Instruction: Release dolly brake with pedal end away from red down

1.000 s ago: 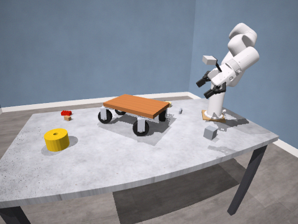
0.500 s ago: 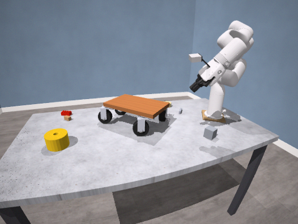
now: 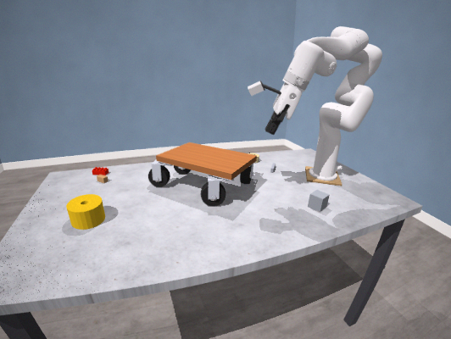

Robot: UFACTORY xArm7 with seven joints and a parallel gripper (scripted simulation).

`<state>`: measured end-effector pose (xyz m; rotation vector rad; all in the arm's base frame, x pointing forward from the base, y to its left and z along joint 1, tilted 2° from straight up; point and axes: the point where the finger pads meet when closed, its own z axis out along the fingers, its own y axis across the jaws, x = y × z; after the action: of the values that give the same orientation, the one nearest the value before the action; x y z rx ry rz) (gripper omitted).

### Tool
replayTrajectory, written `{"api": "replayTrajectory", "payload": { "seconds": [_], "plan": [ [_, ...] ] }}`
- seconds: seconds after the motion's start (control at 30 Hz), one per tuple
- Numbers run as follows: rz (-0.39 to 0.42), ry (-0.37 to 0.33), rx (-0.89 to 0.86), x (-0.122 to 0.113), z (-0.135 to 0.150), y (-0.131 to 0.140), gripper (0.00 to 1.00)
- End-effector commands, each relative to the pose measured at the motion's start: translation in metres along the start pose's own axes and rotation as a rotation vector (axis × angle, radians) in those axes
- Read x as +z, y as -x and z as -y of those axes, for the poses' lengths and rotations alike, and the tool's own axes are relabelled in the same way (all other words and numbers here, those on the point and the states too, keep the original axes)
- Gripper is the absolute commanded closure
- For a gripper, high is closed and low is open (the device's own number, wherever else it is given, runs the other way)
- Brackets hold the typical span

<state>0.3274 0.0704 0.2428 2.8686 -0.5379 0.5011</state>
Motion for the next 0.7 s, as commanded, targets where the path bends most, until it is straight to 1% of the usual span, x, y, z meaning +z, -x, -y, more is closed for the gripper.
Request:
{"api": "replayTrajectory", "payload": {
  "seconds": [0.0,0.07,0.1,0.2,0.23,0.37,0.4,0.53,0.57,0.67],
  "plan": [
    [0.116,-0.021,0.056,0.015,-0.026,-0.019,1.0],
    [0.116,-0.021,0.056,0.015,-0.026,-0.019,1.0],
    [0.173,-0.034,0.094,0.024,-0.044,-0.025,1.0],
    [0.173,-0.034,0.094,0.024,-0.044,-0.025,1.0],
    [0.224,-0.048,0.129,0.033,-0.061,-0.031,1.0],
    [0.224,-0.048,0.129,0.033,-0.061,-0.031,1.0],
    [0.267,-0.061,0.162,0.041,-0.077,-0.034,1.0],
    [0.267,-0.061,0.162,0.041,-0.077,-0.034,1.0],
    [0.301,-0.072,0.19,0.047,-0.091,-0.037,1.0],
    [0.301,-0.072,0.19,0.047,-0.091,-0.037,1.0]
  ]
}}
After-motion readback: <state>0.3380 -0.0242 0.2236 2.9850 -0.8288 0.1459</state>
